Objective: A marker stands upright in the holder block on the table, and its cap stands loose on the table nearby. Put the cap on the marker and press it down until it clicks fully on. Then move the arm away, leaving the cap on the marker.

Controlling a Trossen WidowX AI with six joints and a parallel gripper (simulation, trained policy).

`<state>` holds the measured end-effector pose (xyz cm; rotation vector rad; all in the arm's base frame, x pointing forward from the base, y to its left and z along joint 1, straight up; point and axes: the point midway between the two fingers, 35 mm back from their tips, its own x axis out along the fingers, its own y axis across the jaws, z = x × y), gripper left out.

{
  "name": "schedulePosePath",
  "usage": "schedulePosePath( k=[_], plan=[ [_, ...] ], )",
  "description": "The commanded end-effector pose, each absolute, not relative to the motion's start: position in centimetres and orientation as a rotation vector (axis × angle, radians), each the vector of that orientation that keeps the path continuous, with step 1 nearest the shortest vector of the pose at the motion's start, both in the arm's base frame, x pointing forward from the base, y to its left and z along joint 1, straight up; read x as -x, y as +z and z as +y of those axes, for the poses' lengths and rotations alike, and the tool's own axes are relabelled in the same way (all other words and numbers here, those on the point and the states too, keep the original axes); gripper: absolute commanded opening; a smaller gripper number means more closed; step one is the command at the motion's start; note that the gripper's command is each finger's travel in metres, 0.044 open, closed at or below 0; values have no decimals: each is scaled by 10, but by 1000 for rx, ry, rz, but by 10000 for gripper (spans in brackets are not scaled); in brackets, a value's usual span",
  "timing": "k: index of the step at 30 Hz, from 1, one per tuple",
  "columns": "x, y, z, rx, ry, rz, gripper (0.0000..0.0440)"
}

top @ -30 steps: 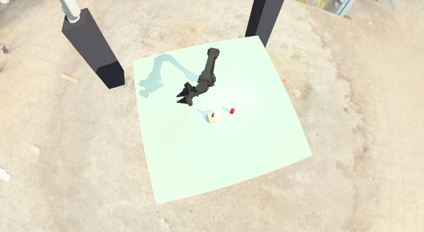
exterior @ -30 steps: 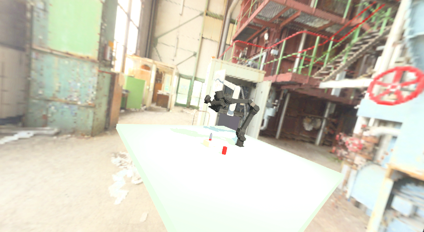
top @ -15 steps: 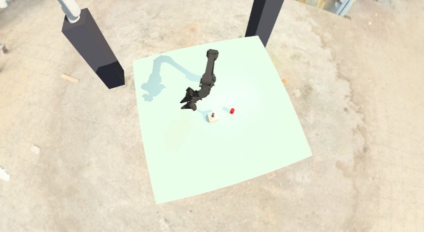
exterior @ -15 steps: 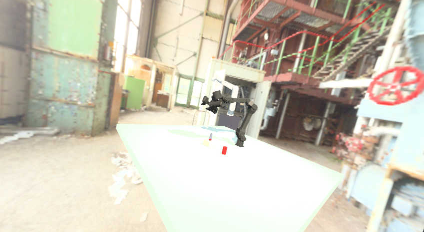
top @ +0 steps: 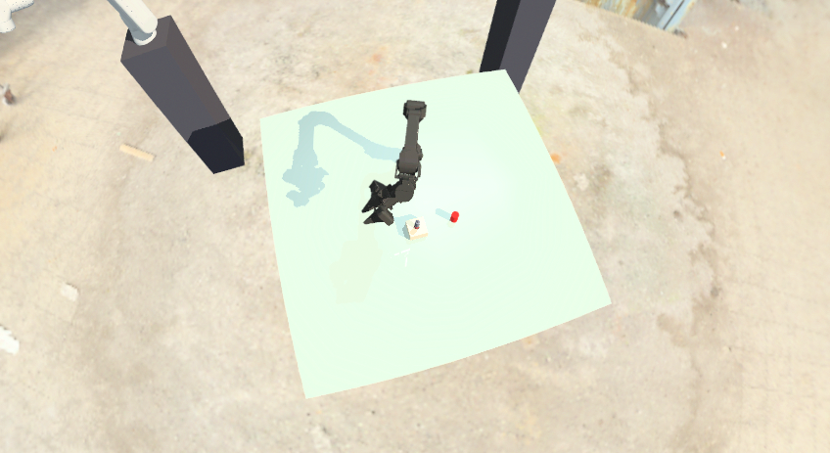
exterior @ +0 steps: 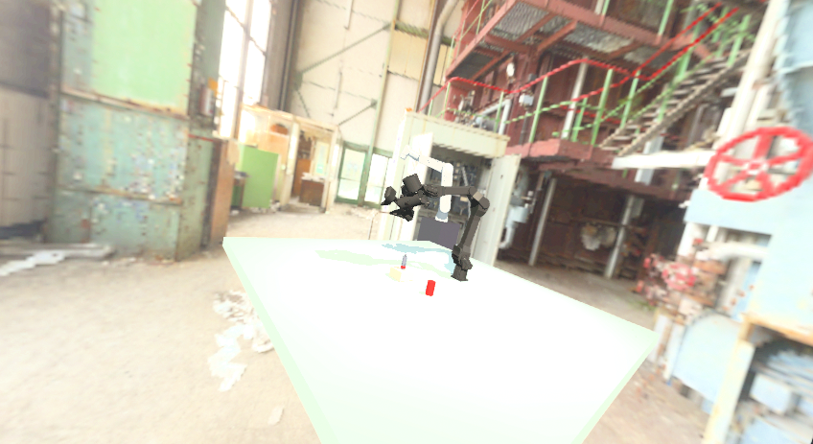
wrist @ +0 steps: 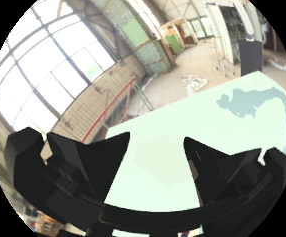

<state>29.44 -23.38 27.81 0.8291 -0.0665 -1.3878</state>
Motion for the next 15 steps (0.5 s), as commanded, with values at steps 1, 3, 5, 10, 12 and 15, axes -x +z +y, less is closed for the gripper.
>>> schedulePosePath(
  k=[1,3,5,10,12,15],
  plan=[
    [-302,274,-229,-852,-1373,-46,313],
    [-307,271,-226,-866,-1365,-32,313],
    [-311,268,-222,-881,-1358,-18,313],
    [-322,260,-213,-917,-1340,18,313],
    [-326,257,-209,-932,-1334,32,313],
    [-331,253,-203,-954,-1325,54,313]
  ],
)
